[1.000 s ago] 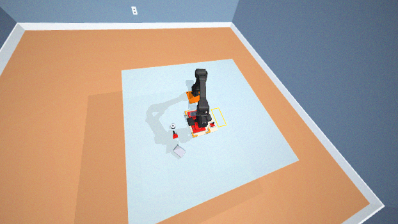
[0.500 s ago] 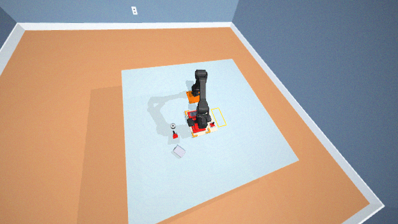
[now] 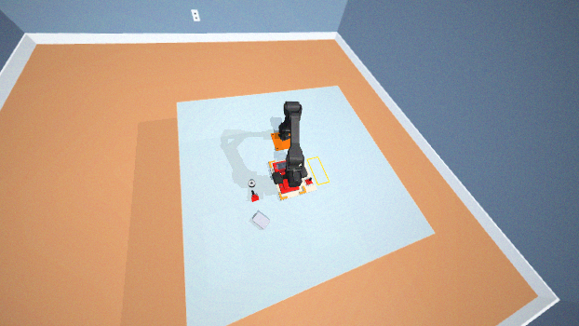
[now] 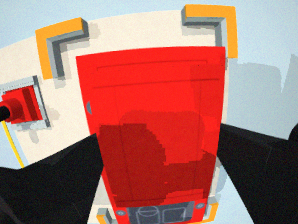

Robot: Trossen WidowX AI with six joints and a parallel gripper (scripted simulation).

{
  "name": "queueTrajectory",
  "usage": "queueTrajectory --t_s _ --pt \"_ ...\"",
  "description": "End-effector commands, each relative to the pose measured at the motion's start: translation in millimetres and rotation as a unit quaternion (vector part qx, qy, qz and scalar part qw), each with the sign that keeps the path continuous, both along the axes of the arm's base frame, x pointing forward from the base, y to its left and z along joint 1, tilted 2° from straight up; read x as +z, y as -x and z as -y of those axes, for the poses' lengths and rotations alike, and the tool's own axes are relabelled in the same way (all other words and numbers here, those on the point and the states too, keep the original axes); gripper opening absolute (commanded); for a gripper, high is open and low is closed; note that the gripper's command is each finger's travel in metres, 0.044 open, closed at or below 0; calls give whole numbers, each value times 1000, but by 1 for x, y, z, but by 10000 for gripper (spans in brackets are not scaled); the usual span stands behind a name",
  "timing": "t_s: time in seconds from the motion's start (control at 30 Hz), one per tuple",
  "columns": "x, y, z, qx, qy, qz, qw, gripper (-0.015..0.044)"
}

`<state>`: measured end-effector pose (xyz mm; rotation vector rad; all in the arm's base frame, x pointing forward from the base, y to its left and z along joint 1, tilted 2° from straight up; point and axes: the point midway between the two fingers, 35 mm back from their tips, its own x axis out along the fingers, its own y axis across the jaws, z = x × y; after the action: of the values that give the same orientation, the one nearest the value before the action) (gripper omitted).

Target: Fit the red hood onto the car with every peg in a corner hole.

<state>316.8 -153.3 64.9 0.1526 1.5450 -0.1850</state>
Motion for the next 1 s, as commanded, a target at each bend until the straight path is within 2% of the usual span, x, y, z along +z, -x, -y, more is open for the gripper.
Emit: queueTrajectory --t_s 0.0,0.6,0.97 --pt "-2 2 0 -2 0 -5 1000 0" --pt "0 0 0 0 0 0 1000 0" --pt "0 0 0 0 0 0 1000 289"
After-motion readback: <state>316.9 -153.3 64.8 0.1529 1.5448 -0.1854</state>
